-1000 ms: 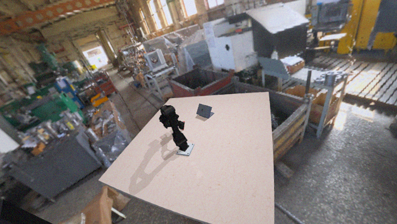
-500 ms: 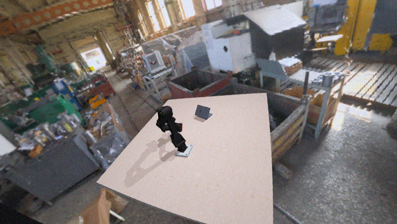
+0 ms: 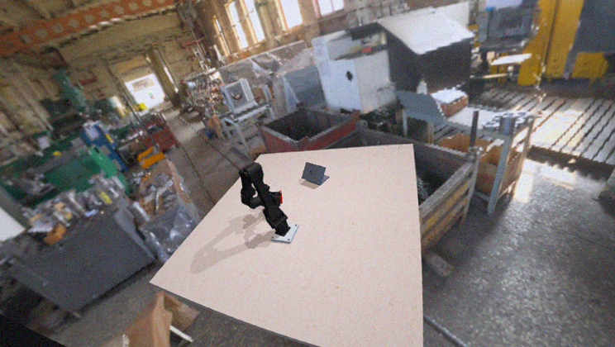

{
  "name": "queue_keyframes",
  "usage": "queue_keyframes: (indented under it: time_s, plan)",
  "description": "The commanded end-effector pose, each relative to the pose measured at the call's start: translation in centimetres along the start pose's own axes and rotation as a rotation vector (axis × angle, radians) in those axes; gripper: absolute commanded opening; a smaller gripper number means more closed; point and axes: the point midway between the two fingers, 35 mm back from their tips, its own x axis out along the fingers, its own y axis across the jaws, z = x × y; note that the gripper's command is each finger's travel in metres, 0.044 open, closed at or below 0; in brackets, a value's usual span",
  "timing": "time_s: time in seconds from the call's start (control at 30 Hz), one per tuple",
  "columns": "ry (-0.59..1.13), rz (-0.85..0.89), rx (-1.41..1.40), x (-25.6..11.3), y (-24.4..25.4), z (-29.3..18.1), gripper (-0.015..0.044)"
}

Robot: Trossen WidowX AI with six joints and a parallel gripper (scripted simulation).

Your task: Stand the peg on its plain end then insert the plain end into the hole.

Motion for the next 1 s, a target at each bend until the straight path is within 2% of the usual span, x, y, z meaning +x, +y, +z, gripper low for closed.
queue_keyframes:
  time_s: [0.0, 0.3, 0.97]
  plan:
    - [-0.042, 0.003, 0.004, -0.28, 0.1, -0.01, 0.0049]
    - [-0.119, 0.003, 0.004, -0.79, 0.06, -0.36, 0.0049]
    - [-0.094, 0.003, 0.007, -0.64, 0.09, -0.71, 0.0049]
